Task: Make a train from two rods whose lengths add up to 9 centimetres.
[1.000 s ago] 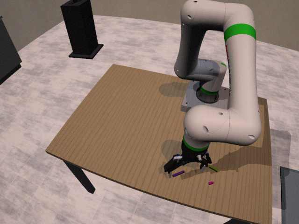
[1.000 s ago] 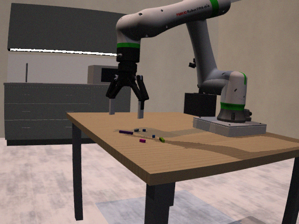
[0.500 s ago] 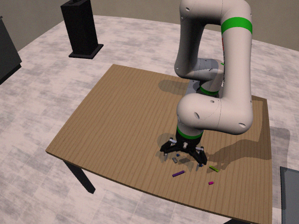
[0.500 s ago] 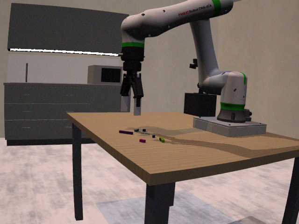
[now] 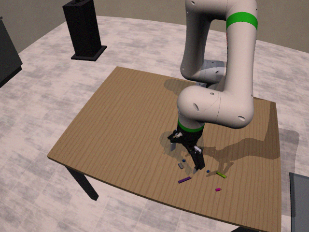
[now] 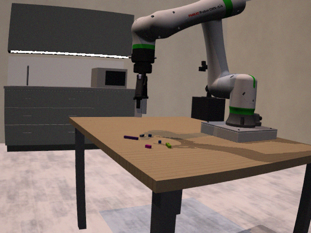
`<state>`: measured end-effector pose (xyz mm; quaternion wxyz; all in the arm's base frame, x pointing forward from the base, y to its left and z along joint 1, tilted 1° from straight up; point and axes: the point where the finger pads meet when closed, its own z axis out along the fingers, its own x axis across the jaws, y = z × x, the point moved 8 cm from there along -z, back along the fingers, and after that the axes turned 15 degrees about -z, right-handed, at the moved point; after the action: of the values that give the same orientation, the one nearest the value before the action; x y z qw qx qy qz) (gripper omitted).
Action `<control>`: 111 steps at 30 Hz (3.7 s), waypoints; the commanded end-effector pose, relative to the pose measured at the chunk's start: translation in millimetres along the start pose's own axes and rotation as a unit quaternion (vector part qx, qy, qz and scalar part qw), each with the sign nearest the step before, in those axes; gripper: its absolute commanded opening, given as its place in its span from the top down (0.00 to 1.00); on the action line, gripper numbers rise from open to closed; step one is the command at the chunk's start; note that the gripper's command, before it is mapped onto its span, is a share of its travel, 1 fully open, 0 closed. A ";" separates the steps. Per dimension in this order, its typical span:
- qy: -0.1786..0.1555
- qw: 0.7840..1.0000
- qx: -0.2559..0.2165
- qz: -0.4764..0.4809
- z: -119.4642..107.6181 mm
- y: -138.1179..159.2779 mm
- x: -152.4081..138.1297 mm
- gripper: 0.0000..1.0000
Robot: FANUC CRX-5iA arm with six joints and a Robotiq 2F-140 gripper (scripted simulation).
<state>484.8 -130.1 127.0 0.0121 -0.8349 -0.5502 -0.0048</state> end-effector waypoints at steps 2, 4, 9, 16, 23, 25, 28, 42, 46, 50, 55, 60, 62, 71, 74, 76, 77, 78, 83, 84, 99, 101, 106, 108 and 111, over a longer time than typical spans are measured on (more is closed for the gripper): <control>-0.004 0.995 -0.004 0.098 -2.2 -10.0 -11.6 0.00; -0.004 0.994 -0.004 0.110 -2.4 -11.4 -13.2 0.00; -0.004 0.994 -0.004 0.112 -2.4 -11.5 -13.4 0.72; -0.004 0.994 -0.004 0.112 -2.4 -11.5 -13.4 0.72; -0.004 0.994 -0.004 0.112 -2.4 -11.5 -13.4 0.72; -0.004 0.994 -0.004 0.112 -2.4 -11.5 -13.4 0.72; -0.004 0.994 -0.004 0.112 -2.4 -11.5 -13.4 0.72; -0.004 0.994 -0.004 0.112 -2.4 -11.5 -13.4 0.72; -0.004 0.994 -0.004 0.112 -2.3 -11.5 -13.4 0.72; -0.004 0.994 -0.004 0.112 -1.4 -11.5 -13.4 0.72; -0.004 0.994 -0.004 0.112 1.3 -11.5 -13.4 0.72; -0.004 0.994 -0.004 0.112 3.9 -11.5 -13.4 0.72; -0.004 0.994 -0.004 0.112 6.1 -11.5 -13.5 0.72; -0.004 0.994 -0.004 0.112 18.7 -11.4 -13.5 0.72; -0.004 0.994 -0.004 0.112 23.6 -11.4 -13.6 0.72; -0.004 0.994 -0.004 0.112 23.6 -11.4 -13.6 0.72; -0.004 0.994 -0.004 0.112 25.2 -11.4 -13.6 0.72; -0.004 0.994 -0.004 0.112 26.8 -11.4 -13.6 0.72; -0.004 0.994 -0.004 0.112 34.5 -11.4 -13.6 0.72; -0.004 0.994 -0.004 0.112 36.0 -11.4 -13.7 0.72; -0.004 0.994 -0.004 0.112 48.2 -11.3 -13.7 0.72; -0.004 0.994 -0.004 0.112 48.9 -11.3 -13.7 0.72; -0.004 0.994 -0.004 0.112 49.5 -11.3 -13.7 0.72; -0.004 0.994 -0.004 0.112 49.6 -11.3 -13.7 0.72; -0.004 0.994 -0.004 0.112 49.6 -11.3 -13.7 0.72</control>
<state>468.6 -137.0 77.2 0.0074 -0.8912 -0.4535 -0.0018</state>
